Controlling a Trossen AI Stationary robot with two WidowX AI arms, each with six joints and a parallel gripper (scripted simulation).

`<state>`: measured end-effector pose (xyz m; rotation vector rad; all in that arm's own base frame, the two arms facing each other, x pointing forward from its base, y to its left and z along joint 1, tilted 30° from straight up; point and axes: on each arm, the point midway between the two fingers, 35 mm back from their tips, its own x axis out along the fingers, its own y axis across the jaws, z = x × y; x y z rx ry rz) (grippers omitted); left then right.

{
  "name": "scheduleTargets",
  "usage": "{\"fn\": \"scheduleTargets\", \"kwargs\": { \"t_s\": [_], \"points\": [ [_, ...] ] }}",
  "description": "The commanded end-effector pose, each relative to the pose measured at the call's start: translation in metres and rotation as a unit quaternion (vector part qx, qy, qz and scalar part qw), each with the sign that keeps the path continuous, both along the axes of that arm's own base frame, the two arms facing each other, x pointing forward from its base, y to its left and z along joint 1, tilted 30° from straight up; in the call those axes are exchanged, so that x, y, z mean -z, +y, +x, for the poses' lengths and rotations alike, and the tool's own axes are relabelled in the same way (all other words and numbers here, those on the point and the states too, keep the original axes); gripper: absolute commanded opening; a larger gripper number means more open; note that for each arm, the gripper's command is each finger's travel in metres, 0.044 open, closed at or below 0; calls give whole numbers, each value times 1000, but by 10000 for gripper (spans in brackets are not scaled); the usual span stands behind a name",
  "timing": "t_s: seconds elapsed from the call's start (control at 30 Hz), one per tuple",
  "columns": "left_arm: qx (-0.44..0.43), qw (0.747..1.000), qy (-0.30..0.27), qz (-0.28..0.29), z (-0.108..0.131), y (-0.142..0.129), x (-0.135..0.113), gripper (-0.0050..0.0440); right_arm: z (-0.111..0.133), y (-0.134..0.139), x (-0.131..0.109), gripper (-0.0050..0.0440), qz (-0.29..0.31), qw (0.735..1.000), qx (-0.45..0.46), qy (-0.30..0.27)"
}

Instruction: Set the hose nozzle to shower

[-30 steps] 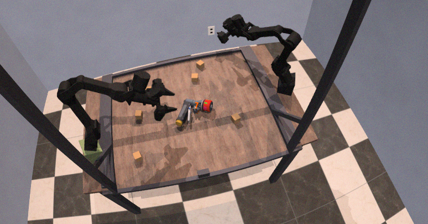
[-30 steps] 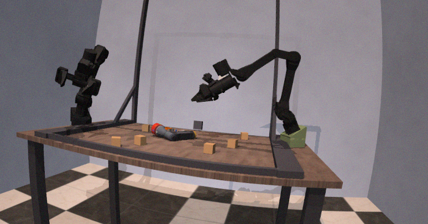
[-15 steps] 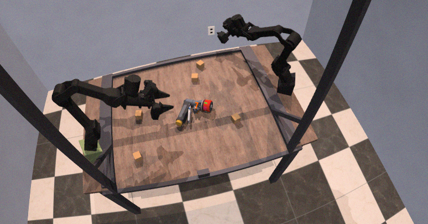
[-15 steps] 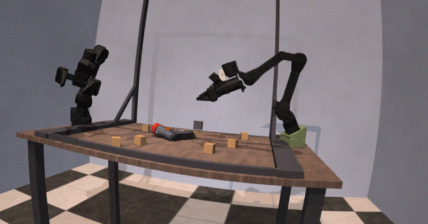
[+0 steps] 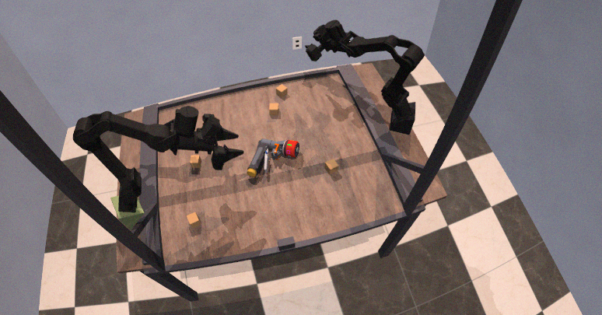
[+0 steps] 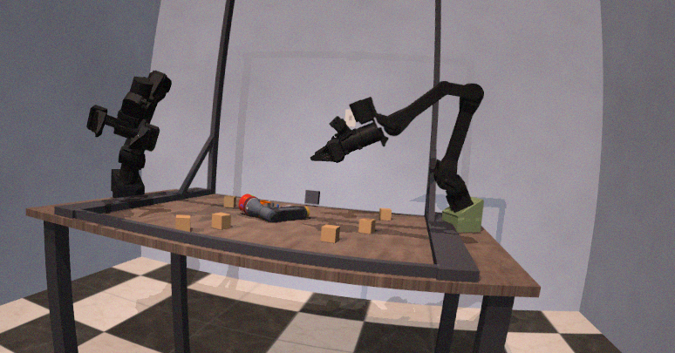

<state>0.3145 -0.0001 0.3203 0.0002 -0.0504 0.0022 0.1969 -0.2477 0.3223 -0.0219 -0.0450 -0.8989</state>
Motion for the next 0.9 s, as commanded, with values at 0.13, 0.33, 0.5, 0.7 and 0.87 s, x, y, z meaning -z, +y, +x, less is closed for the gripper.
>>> {"fn": "scheduleTargets", "kwargs": {
  "t_s": [0.13,0.33,0.5,0.7,0.87],
  "points": [
    [-6,998,15,60,9,2,-12,367,-1,2,-9,408,-8,1000,-2,-9],
    [-7,977,81,199,30,7,-9,367,-1,2,-9,408,-8,1000,-2,-9],
    [-2,958,111,263,40,10,-9,367,-1,2,-9,408,-8,1000,-2,-9],
    [21,908,165,384,57,15,-6,367,-1,2,-9,408,-8,1000,-2,-9],
    [52,852,205,478,71,20,-2,367,-1,2,-9,408,-8,1000,-2,-9]
  ]
}}
